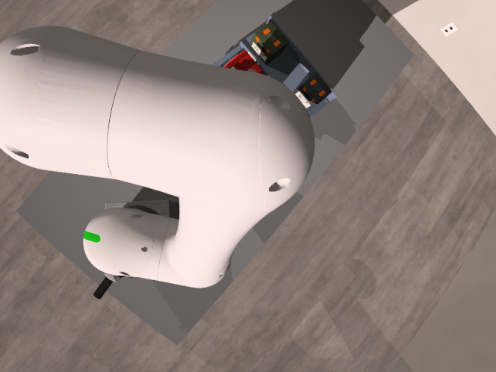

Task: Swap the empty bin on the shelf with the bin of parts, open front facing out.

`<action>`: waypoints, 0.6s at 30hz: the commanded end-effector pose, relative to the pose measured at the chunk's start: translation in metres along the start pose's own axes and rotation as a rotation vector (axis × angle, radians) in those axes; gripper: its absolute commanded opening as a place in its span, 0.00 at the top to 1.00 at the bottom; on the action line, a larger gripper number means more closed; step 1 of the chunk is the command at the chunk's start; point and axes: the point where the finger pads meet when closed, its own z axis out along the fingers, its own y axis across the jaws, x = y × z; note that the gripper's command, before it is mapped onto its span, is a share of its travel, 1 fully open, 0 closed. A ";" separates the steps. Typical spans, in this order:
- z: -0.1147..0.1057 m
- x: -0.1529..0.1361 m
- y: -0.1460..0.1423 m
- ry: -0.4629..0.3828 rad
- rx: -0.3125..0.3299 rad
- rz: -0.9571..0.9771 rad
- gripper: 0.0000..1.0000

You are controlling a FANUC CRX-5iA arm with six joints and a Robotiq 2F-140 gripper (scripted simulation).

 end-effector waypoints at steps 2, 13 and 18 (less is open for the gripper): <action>-0.007 0.000 0.000 0.000 -0.001 0.000 0.38; -0.028 0.000 0.000 0.000 -0.001 0.000 0.38; -0.034 0.000 0.000 0.000 -0.001 0.000 0.38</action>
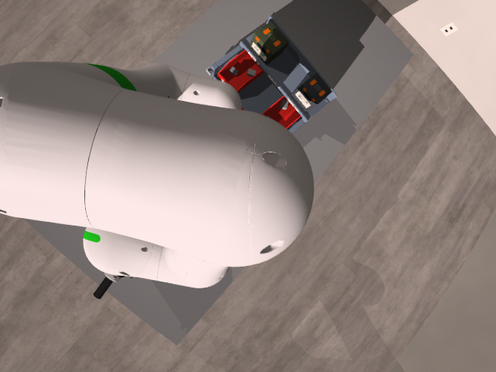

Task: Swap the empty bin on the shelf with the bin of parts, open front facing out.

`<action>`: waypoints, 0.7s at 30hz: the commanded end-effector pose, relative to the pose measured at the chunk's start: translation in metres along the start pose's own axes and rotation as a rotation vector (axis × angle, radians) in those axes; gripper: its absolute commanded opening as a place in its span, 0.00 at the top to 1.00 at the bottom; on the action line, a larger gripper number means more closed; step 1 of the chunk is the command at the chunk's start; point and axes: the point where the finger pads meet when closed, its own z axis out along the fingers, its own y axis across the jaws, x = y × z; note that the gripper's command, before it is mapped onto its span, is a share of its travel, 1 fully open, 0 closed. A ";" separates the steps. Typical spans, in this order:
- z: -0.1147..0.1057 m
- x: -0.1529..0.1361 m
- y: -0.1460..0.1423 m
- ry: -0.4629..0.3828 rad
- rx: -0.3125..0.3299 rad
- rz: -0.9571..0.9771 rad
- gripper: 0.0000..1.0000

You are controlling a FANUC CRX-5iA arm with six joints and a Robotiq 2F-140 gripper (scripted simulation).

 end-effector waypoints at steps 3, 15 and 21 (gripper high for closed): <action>-0.003 0.000 0.001 0.000 -0.001 0.000 0.38; -0.006 0.000 0.001 0.000 -0.001 0.000 0.90; -0.006 0.000 0.001 0.000 -0.001 0.000 0.90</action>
